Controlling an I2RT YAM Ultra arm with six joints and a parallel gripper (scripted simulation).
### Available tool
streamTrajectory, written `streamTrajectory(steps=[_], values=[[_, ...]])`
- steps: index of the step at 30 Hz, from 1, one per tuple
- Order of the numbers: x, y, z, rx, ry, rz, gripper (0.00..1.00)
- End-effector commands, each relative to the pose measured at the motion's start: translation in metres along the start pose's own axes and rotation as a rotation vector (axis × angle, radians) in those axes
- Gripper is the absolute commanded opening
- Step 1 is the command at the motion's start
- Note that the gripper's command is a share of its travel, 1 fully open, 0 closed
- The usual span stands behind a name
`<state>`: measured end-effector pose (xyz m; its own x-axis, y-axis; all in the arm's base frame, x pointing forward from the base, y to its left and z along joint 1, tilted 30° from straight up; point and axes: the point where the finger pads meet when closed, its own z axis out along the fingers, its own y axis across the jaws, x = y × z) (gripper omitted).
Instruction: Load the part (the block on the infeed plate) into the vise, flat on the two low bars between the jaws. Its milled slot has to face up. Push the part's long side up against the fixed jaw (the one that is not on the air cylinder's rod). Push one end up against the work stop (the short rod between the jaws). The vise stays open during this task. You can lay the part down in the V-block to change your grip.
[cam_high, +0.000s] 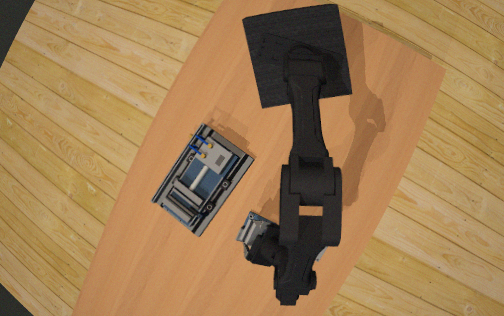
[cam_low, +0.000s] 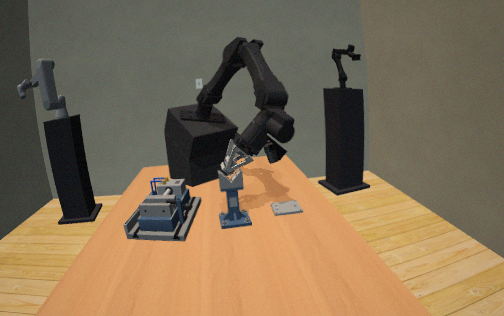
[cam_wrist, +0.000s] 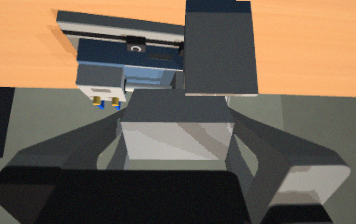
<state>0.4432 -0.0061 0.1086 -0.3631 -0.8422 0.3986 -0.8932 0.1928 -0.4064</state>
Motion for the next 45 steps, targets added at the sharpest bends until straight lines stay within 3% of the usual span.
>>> streamTrajectory(steps=[1, 45], values=[[0.0105, -0.0112, -0.0141, 0.034, 0.020, 0.021, 0.00], [0.0079, -0.0120, -0.0124, 0.031, 0.021, 0.017, 0.00]])
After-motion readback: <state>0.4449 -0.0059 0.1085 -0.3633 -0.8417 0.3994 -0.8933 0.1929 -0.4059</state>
